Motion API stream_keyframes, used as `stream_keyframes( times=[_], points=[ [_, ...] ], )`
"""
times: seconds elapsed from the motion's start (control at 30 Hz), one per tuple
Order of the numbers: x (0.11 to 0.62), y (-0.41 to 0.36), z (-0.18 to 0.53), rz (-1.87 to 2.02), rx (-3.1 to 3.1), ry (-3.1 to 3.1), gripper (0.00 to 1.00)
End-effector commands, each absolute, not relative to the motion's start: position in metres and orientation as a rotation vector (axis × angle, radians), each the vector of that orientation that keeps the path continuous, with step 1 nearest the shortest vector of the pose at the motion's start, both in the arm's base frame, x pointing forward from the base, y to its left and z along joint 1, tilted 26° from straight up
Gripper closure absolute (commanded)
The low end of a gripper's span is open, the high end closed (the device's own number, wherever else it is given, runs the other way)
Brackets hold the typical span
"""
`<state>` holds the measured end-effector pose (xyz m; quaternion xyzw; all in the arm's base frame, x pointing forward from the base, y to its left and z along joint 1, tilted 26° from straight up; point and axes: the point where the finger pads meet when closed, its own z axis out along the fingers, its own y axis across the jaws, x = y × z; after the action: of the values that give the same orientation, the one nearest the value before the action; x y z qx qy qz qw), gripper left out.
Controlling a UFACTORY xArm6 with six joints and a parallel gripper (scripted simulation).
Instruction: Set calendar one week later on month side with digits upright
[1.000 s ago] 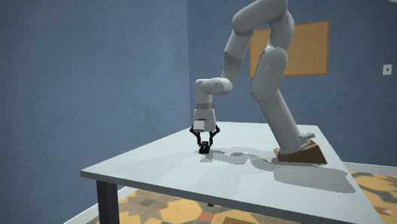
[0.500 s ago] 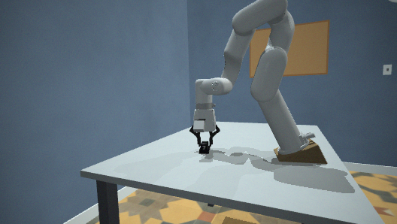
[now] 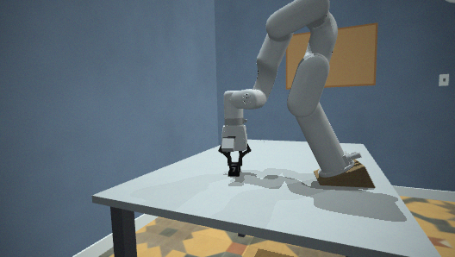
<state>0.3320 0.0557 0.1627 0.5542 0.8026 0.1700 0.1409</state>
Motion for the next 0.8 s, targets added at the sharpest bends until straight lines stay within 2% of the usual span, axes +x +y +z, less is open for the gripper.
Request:
stream_keyframes(
  times=[0.0, 0.77],
  points=[
    [0.3328, 0.0558, 0.1639, 0.493, 1.599, 2.316, 0.73],
    [0.3304, 0.0552, 0.1691, 0.493, 1.599, 2.316, 0.73]
  ],
)
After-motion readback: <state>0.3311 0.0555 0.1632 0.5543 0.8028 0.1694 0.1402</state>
